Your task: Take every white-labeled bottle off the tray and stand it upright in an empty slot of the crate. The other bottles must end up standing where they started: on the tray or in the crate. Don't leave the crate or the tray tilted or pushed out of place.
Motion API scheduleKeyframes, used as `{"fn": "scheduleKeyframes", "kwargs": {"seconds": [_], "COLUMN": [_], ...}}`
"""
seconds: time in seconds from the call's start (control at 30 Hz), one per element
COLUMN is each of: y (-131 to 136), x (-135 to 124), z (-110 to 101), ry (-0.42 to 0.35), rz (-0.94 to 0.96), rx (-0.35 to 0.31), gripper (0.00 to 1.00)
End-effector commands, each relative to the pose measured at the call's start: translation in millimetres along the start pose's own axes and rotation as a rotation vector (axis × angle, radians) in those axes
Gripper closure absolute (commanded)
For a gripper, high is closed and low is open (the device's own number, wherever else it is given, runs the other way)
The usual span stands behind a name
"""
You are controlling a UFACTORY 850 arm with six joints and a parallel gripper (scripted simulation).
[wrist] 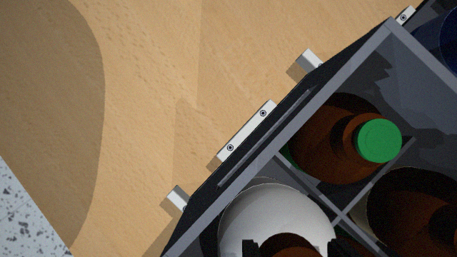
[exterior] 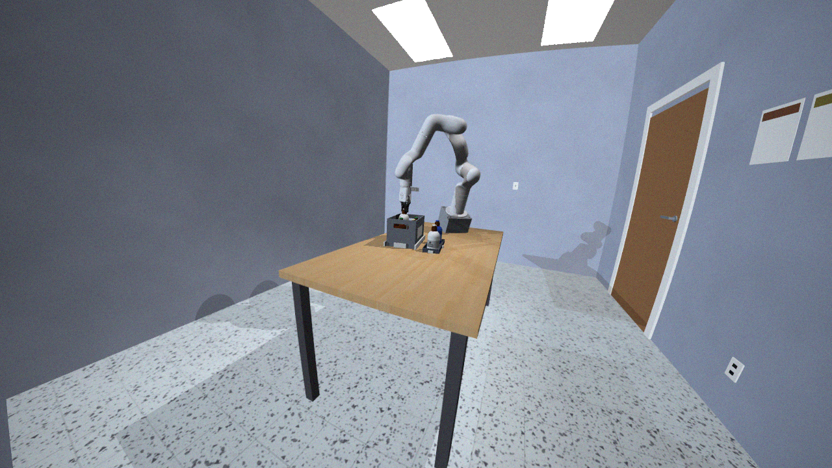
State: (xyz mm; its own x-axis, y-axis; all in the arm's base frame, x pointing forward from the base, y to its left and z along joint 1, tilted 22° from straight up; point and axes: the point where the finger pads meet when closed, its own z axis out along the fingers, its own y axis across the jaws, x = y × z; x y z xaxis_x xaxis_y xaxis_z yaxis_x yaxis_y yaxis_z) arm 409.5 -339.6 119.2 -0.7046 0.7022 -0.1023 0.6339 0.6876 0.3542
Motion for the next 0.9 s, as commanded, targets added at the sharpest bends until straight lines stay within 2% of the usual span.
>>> {"fn": "scheduleKeyframes", "kwargs": {"seconds": [0.0, 0.87], "y": [0.0, -0.1], "x": [-1.3, -1.4], "z": [2.0, 19.9], "ry": [-0.003, -0.003], "rz": [-0.001, -0.001], "rx": [0.000, 0.000], "gripper": [1.00, 1.00]}}
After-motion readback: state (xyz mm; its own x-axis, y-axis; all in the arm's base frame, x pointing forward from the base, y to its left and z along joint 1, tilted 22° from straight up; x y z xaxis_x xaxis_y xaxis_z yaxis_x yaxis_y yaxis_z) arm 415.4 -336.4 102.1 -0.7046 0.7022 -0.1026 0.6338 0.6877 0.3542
